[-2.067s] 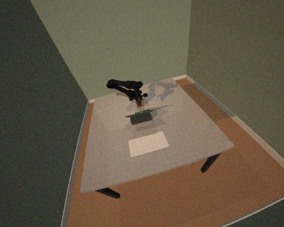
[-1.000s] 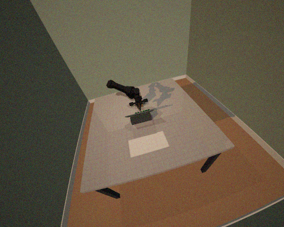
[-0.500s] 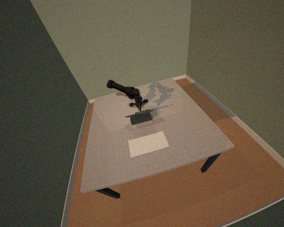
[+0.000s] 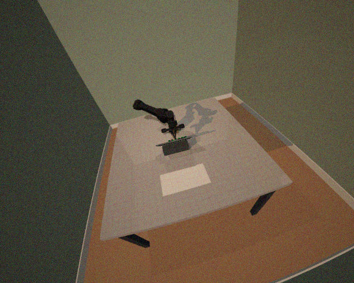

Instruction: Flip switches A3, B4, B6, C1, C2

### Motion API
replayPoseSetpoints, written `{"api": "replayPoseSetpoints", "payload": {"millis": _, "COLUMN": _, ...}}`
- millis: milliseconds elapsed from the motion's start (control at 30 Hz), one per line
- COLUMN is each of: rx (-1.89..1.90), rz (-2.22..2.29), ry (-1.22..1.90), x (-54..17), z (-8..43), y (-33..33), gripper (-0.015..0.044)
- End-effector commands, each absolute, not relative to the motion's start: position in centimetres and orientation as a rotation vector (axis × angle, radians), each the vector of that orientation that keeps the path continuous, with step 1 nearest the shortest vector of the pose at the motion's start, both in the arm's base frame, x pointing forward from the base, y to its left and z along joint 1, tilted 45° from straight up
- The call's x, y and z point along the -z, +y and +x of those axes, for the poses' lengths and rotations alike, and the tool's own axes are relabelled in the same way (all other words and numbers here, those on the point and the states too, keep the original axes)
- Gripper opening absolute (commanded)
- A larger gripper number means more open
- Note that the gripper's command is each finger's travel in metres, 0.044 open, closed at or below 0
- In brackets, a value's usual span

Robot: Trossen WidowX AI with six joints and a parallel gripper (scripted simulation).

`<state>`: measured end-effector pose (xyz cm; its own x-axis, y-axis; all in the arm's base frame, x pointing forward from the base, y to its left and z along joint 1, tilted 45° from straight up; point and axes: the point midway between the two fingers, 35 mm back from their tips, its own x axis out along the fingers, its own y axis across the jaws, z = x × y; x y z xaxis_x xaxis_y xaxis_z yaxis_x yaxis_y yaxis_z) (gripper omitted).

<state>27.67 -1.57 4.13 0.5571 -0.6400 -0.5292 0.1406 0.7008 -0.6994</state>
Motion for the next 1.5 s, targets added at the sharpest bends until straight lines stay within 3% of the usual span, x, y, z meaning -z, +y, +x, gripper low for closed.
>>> {"api": "replayPoseSetpoints", "payload": {"millis": 0, "rx": 0.496, "rz": -0.652, "ry": 0.868, "x": -4.0, "z": 27.7, "y": -1.6, "gripper": 0.0000}}
{"api": "replayPoseSetpoints", "payload": {"millis": 1167, "rx": 0.496, "rz": -0.653, "ry": 0.868, "x": -3.8, "z": 28.0, "y": -1.9, "gripper": 0.0000}}
{"api": "replayPoseSetpoints", "payload": {"millis": 1467, "rx": 0.484, "rz": -0.657, "ry": 0.846, "x": -7.1, "z": 24.1, "y": 2.2, "gripper": 0.0000}}
